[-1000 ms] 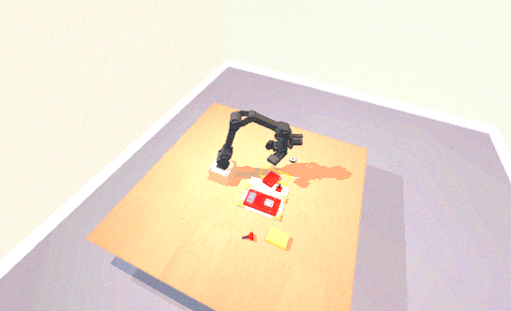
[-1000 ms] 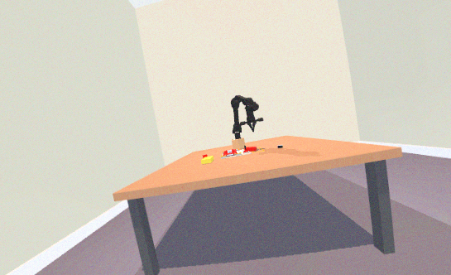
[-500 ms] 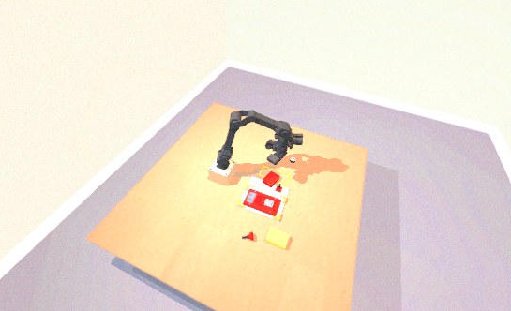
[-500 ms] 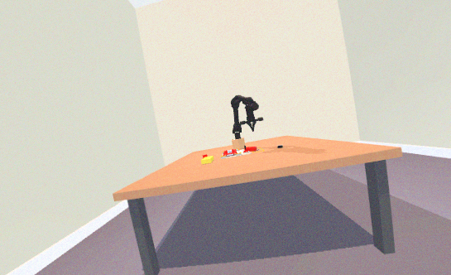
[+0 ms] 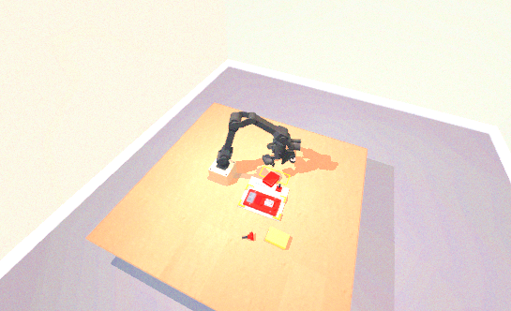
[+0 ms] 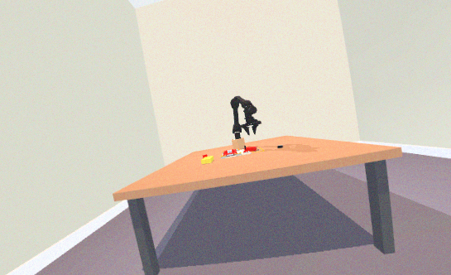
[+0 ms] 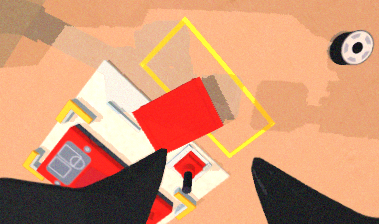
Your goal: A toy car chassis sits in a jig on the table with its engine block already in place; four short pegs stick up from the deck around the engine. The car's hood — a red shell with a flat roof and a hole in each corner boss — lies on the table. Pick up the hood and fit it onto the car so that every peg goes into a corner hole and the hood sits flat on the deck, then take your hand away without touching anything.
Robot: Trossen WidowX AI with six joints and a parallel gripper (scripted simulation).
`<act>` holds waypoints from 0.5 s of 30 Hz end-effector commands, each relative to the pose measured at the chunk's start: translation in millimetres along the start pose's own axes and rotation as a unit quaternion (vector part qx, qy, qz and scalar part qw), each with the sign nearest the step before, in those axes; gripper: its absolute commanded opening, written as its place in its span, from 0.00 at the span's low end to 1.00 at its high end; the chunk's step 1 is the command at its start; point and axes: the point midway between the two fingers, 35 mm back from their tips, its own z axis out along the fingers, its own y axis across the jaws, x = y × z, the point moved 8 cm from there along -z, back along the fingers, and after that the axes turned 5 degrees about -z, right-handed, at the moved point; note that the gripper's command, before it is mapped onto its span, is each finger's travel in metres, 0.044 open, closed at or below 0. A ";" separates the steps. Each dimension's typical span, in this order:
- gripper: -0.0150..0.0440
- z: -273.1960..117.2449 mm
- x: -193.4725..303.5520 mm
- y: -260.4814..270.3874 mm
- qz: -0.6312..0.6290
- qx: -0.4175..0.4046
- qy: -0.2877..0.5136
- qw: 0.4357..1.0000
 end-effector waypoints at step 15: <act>1.00 46.7 11.1 32.6 0.485 -0.007 0.003 0.874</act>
